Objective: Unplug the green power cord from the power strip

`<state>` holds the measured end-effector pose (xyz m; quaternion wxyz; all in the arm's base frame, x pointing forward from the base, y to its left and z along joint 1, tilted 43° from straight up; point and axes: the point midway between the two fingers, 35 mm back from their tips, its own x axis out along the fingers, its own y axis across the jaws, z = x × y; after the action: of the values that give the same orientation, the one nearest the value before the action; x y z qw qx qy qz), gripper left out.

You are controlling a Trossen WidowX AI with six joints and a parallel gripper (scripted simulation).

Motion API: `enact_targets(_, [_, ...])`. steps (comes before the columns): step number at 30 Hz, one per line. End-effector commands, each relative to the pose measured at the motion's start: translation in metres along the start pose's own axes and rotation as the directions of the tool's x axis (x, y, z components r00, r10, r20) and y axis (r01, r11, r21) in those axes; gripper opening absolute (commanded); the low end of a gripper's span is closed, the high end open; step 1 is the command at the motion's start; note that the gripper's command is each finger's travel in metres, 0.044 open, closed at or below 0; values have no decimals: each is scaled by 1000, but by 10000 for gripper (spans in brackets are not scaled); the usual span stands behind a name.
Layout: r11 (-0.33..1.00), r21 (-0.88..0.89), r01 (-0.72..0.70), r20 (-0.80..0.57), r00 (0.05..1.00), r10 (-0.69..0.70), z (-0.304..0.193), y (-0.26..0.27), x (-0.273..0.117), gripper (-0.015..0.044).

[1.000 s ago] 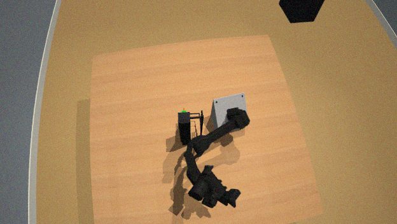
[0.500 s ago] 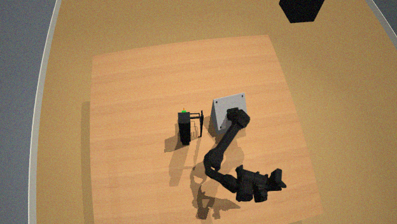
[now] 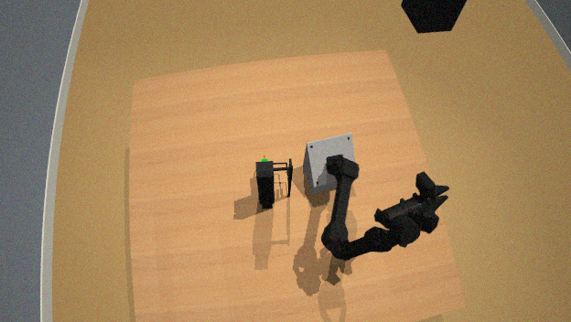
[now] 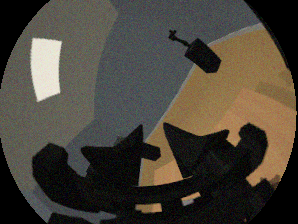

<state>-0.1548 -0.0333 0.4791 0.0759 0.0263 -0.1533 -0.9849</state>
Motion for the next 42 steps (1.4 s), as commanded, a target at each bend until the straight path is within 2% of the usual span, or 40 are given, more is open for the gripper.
enact_targets(1, [989, -62, -135, -143, 982, 125, -37, 47, 20, 160])
enact_targets(5, [952, -103, -287, -307, 920, 245, -84, 99, 29, 160])
enact_targets(10, [877, -124, -465, -511, 787, 345, -149, 158, 18, 160])
enact_targets(15, [770, -113, -628, -685, 611, 398, -214, 203, -15, 160])
enact_targets(20, [649, -76, -757, -826, 413, 384, -276, 231, -65, 160])
enact_targets(26, [572, -29, -820, -943, 213, 257, -349, 232, -125, 160])
enact_targets(32, [490, 0, -872, -997, 39, 69, -411, 215, -189, 160])
enact_targets(37, [400, 11, -917, -985, -78, -154, -462, 180, -251, 160])
enact_targets(42, [330, 2, -944, -916, -134, -377, -500, 131, -302, 160])
